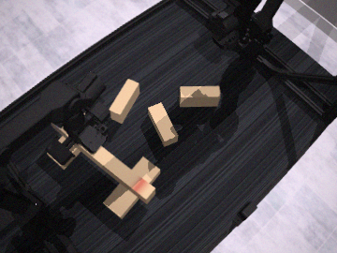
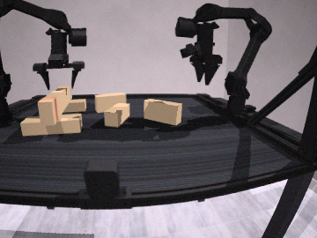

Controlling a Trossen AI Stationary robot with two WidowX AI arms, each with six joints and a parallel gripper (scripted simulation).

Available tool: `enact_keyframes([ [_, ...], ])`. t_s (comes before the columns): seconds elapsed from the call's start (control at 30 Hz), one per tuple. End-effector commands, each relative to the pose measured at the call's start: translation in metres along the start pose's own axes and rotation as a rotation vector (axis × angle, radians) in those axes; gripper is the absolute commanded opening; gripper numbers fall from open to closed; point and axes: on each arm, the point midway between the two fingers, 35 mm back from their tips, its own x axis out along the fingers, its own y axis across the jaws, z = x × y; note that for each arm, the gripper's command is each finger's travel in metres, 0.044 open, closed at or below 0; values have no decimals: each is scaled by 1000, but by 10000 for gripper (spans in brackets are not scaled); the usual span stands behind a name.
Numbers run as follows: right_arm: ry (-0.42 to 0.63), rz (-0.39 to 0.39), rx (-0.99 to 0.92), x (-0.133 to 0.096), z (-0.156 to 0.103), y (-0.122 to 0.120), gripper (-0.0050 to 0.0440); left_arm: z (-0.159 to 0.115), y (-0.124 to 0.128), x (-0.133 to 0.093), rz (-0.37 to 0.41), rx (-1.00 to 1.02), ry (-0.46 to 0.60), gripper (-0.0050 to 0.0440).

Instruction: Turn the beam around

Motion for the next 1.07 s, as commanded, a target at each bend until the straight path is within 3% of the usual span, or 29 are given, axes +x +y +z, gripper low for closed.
enact_keyframes([
  [0.0,1,2,2,0,0,0,440,0,0,-10,4,-3,-1,440],
  [0.27,1,2,2,0,0,0,440,-1,-9,-22,4,-3,-1,440],
  [1.03,1,2,2,0,0,0,440,-1,-9,-22,4,-3,-1,440],
])
